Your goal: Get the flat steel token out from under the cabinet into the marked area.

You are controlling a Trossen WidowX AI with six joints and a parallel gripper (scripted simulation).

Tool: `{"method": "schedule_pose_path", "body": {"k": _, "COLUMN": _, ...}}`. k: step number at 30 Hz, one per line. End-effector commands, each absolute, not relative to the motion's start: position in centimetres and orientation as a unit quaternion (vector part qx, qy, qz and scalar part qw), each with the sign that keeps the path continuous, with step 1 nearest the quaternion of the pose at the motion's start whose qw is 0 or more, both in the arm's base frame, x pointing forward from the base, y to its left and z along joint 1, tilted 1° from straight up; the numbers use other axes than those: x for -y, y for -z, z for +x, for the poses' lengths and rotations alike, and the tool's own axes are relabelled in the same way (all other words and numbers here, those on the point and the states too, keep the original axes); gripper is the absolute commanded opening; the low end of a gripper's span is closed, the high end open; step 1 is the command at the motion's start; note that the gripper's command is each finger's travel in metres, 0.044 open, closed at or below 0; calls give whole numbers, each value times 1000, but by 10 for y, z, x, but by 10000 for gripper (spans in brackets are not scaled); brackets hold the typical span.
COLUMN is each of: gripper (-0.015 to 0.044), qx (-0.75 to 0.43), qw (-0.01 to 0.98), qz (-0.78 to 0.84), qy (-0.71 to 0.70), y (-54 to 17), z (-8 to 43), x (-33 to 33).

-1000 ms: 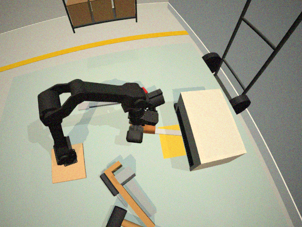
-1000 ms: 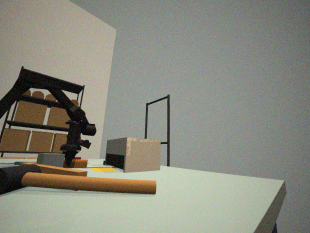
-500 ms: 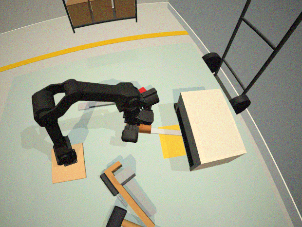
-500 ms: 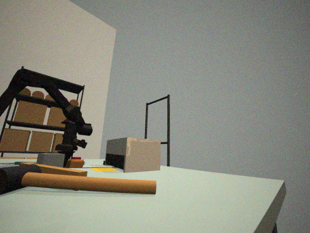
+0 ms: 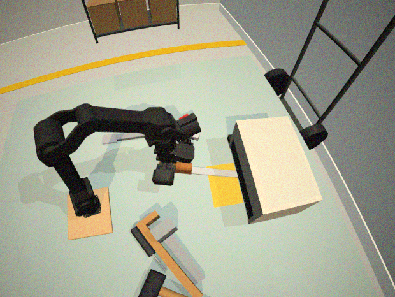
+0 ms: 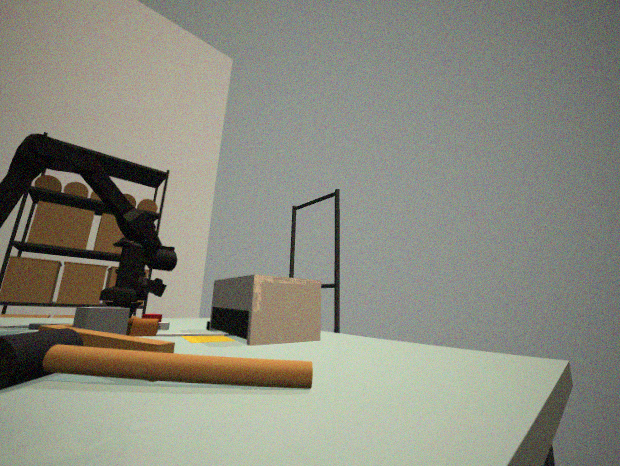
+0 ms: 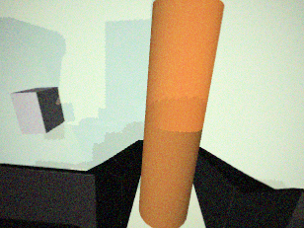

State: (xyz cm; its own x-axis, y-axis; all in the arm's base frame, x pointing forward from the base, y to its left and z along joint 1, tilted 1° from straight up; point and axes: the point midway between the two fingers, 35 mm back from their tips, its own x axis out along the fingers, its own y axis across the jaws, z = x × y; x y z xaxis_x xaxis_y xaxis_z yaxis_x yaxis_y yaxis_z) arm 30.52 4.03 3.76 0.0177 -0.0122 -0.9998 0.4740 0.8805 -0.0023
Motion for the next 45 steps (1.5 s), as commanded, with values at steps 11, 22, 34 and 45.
{"method": "schedule_pose_path", "body": {"k": 11, "gripper": 0, "qx": -679, "qw": 692, "qz": 171, "qy": 177, "y": -36, "z": 287, "x": -51}}
{"method": "schedule_pose_path", "body": {"k": 22, "gripper": 0, "qx": -679, "qw": 691, "qz": 171, "qy": 176, "y": -36, "z": 272, "x": -59}}
{"method": "schedule_pose_path", "body": {"k": 34, "gripper": 0, "qx": -680, "qw": 691, "qz": 171, "qy": 176, "y": -35, "z": 255, "x": -69}}
{"method": "schedule_pose_path", "body": {"k": 45, "gripper": 0, "qx": -680, "qw": 691, "qz": 170, "qy": 175, "y": -36, "z": 252, "x": -72}}
